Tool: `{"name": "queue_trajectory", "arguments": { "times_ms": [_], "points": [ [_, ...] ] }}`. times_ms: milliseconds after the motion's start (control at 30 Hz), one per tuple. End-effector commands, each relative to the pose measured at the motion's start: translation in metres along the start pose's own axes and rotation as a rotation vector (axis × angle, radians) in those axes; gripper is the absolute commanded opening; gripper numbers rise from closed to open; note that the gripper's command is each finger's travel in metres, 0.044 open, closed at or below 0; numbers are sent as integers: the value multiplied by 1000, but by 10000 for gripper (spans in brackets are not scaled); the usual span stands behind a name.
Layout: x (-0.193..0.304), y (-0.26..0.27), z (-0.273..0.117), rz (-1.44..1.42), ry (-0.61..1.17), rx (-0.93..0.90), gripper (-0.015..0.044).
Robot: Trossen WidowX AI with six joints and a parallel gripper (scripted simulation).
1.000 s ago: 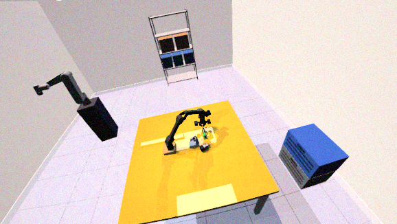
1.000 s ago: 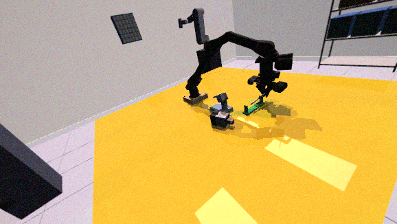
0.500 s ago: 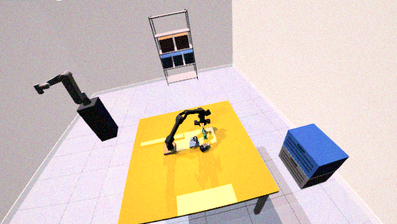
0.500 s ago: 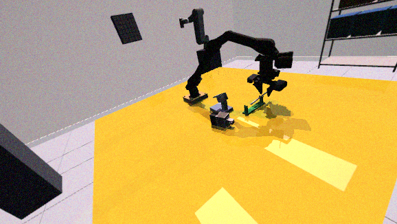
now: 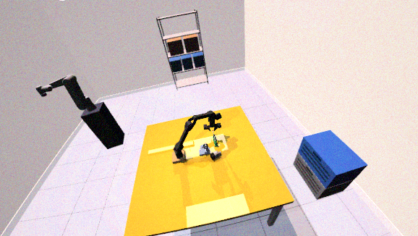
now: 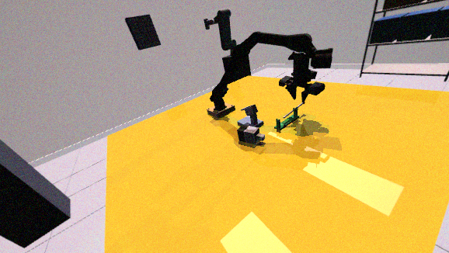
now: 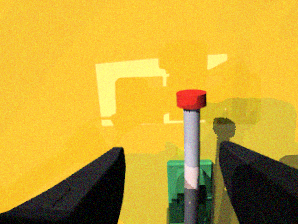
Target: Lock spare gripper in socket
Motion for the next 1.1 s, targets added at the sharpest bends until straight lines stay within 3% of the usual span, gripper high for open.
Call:
{"name": "queue_trajectory", "arguments": {
  "times_ms": [0, 267, 433, 633, 867, 1067],
  "points": [
    [-1, 1, -11, 0, 0, 0, 200],
    [-4, 5, -31, 2, 3, -5, 200],
    [-3, 4, -23, 2, 3, -6, 331],
    [44, 5, -81, -10, 32, 97, 180],
    [52, 5, -84, -11, 38, 112, 180],
    [57, -2, -37, -11, 38, 112, 180]
  ]
}}
Point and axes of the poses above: the point midway between the two fingers, 35 mm back from their tips, its own z axis out along the fingers, its own y axis across the jaws, x = y × z, the point moved 2 cm from there along -z, back along the fingers
